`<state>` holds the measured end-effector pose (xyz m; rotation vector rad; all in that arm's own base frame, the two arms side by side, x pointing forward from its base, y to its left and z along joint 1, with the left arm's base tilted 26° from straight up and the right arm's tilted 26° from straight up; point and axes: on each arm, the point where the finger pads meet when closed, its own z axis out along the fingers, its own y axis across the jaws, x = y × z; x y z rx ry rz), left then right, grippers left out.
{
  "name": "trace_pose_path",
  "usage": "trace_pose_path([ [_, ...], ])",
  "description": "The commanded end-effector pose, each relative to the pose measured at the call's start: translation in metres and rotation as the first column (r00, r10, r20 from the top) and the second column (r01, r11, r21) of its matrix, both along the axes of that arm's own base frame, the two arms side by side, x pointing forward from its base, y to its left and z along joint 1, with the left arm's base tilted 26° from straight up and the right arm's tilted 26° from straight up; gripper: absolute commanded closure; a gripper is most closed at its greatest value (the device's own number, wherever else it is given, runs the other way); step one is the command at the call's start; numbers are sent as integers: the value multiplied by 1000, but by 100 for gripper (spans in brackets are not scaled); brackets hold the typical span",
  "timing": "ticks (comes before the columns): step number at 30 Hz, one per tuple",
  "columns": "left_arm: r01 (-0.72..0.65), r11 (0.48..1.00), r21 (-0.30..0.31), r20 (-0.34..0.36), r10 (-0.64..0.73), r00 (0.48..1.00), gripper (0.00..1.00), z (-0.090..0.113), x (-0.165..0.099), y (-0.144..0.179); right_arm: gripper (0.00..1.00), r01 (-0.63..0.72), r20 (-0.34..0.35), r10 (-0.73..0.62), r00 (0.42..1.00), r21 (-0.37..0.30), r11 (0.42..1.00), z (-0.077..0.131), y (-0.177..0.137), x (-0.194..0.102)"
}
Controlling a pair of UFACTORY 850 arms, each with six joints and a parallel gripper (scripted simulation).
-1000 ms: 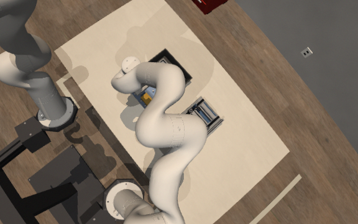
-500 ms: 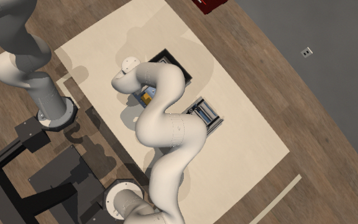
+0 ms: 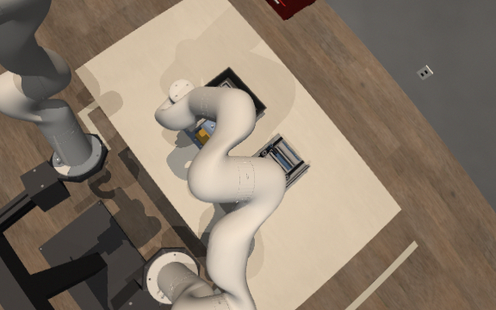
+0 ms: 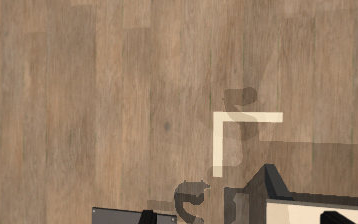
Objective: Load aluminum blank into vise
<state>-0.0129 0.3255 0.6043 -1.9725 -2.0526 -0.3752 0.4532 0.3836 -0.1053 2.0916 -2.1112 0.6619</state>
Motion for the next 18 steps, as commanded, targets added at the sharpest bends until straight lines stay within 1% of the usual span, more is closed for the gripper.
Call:
trace_pose_path([
  [1,0,1000,2,0,0,1000,0,1,0,0,31,0,1,0,1000,2,1000,-2,0,1],
  [18,0,1000,2,0,0,1000,0,1,0,0,31,0,1,0,1000,2,1000,-5,-1,2],
])
